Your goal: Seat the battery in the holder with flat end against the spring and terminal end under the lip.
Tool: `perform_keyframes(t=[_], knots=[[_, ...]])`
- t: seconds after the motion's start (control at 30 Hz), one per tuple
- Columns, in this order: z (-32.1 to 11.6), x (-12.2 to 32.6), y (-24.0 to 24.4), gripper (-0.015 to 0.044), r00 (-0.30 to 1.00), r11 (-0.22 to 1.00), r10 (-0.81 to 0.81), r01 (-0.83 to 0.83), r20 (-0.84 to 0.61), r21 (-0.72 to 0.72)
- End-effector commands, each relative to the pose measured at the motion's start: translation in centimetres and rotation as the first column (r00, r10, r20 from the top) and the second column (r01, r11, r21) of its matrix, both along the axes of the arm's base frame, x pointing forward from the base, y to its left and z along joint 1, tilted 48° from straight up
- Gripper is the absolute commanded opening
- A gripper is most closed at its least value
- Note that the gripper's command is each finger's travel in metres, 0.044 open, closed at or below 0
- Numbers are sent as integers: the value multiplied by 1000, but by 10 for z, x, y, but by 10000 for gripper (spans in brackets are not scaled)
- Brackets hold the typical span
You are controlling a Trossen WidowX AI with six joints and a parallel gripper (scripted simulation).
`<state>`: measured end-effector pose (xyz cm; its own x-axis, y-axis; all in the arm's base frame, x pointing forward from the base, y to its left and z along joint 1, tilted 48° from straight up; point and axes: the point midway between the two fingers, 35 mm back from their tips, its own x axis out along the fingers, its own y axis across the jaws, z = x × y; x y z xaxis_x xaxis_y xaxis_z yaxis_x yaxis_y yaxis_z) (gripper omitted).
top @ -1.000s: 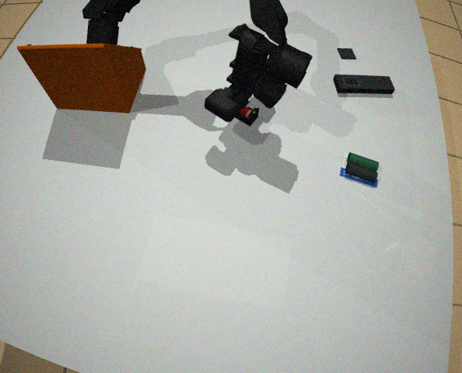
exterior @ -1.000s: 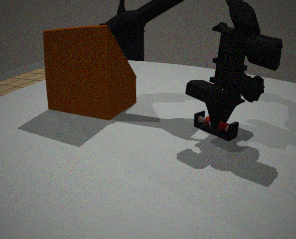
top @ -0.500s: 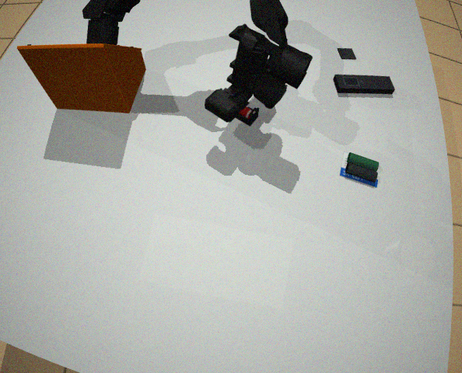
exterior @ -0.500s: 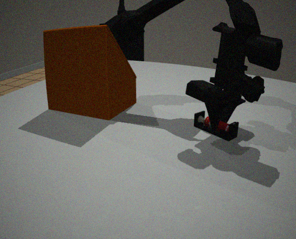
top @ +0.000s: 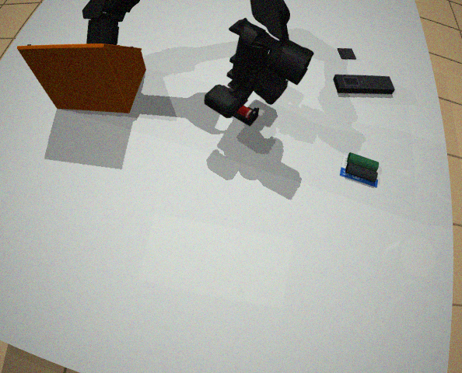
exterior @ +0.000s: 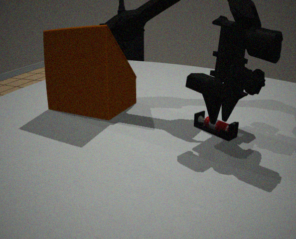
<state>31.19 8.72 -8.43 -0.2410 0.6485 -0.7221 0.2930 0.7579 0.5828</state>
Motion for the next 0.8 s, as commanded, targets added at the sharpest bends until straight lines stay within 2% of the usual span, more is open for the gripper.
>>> perform_keyframes(t=[0.0, 0.23, 0.77], knots=[[9, 3, -10, 252, 1000, 1000, 1, -1, 1, -4], [49, 10, -53, 436, 1000, 1000, 7, -7, 3, -10], [49, 11, -53, 440, 1000, 1000, 7, -7, 3, -10]])
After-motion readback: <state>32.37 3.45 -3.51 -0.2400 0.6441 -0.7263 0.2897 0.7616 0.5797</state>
